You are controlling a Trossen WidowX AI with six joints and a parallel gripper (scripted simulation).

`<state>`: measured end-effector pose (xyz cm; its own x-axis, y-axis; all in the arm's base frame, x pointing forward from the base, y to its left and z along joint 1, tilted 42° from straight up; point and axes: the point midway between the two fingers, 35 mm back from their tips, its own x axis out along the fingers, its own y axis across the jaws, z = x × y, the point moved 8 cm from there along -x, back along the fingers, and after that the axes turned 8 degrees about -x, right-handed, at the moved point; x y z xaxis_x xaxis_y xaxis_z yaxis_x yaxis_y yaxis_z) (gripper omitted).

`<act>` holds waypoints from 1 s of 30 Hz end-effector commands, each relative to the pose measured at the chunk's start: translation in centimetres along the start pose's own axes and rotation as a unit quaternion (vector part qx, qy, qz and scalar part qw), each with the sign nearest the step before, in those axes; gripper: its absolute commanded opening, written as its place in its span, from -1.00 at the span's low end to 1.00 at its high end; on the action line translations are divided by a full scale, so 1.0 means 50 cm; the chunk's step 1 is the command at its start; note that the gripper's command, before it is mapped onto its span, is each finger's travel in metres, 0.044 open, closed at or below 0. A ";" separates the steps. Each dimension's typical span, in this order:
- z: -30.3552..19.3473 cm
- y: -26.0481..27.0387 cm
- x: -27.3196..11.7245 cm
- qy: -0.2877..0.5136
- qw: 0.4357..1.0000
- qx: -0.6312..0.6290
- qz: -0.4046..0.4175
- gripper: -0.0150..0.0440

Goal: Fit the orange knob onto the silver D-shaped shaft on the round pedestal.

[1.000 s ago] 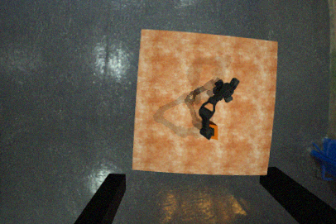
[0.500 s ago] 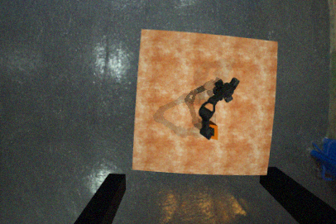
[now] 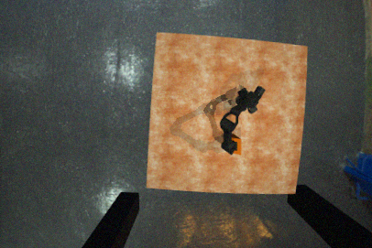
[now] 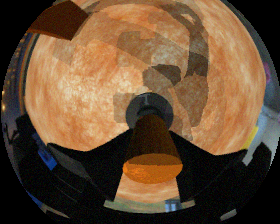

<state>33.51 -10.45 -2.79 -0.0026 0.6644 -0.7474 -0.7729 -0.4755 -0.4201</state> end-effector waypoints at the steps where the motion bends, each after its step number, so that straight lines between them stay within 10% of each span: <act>1: 0.000 0.001 0.000 0.001 1.000 -0.003 0.000 -0.49; 30: 0.000 -0.002 0.029 0.003 1.000 0.001 0.003 -0.49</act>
<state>33.57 -9.37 -3.85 -0.0049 0.6590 -0.7522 -0.7732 -0.4795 -0.4150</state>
